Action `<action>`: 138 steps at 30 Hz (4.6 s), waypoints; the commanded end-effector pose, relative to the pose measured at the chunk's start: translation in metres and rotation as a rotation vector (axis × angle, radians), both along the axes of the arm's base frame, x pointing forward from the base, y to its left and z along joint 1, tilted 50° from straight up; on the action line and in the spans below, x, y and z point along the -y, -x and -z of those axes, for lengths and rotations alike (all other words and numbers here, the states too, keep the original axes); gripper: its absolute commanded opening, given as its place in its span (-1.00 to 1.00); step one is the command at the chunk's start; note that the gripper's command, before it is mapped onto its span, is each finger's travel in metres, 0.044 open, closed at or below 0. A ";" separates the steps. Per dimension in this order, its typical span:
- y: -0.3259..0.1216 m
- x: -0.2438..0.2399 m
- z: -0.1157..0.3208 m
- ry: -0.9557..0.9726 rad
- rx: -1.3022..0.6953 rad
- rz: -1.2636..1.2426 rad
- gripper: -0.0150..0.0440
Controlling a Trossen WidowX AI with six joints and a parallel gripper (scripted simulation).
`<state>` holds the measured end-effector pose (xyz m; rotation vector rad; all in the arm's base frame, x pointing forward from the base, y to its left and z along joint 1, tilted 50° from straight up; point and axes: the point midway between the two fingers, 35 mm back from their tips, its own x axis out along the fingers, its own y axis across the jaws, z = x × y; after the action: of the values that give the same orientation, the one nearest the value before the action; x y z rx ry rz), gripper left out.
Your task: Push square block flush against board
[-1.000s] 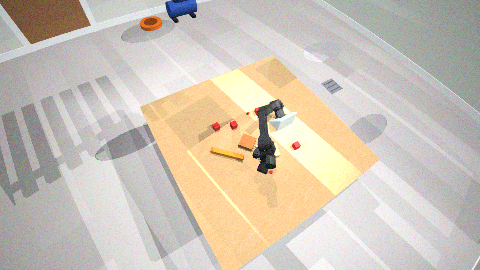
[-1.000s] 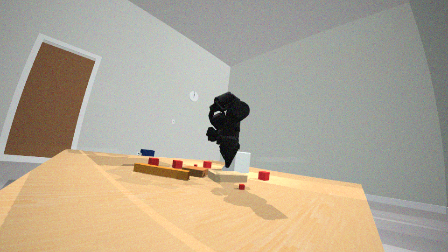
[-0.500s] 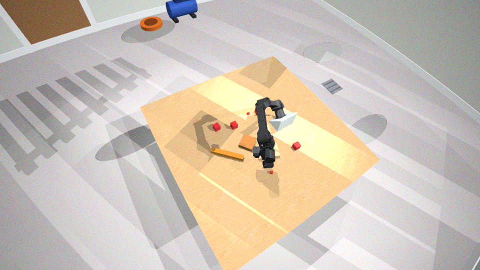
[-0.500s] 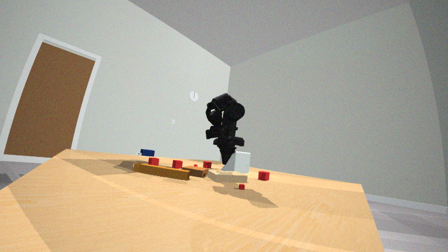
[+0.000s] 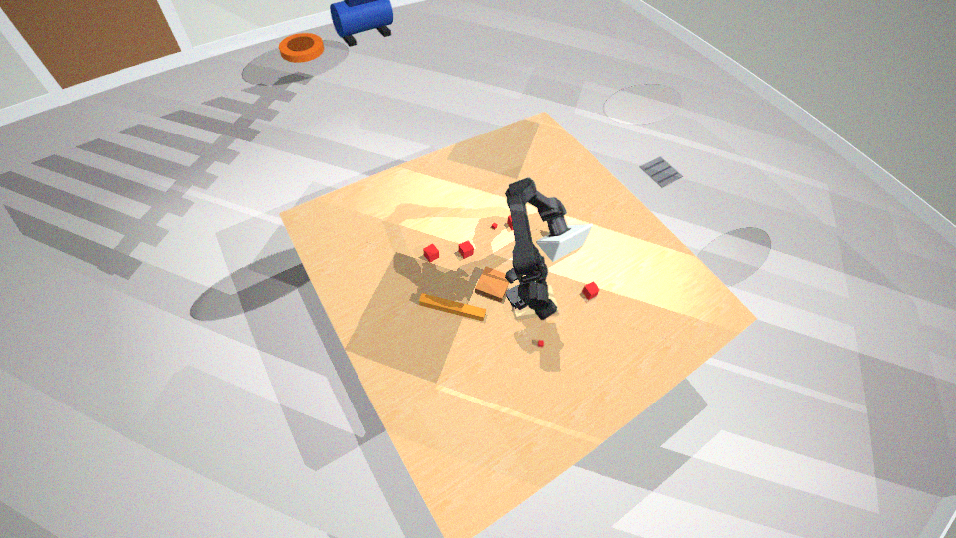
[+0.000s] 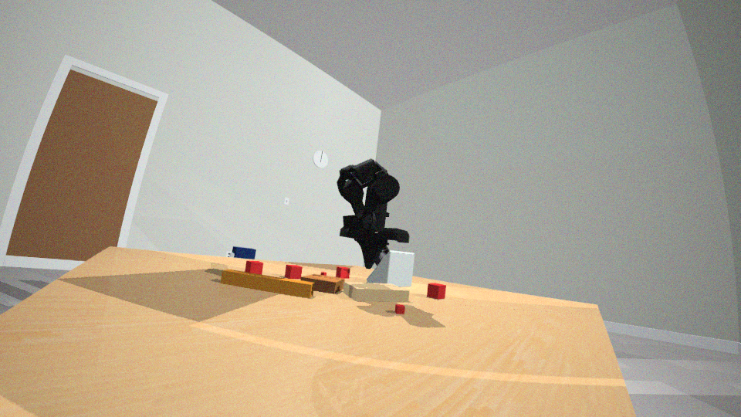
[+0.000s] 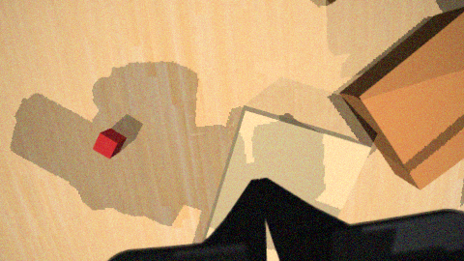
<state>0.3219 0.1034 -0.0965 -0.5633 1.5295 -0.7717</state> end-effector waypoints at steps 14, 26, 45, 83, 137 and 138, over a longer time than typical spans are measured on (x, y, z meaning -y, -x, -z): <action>0.043 0.023 -0.028 -0.067 -0.420 -0.356 -0.49; 0.078 0.043 -0.044 -0.114 -0.726 -0.625 -0.49; 0.103 0.094 -0.016 -0.134 -0.864 -0.745 -0.49; 0.087 0.079 0.003 -0.135 -0.862 -0.746 -0.49; 0.074 0.063 0.024 -0.135 -0.860 -0.746 -0.49; 0.074 0.063 0.024 -0.135 -0.860 -0.746 -0.49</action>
<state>0.2500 0.0406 -0.1172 -1.3795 1.8928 0.2006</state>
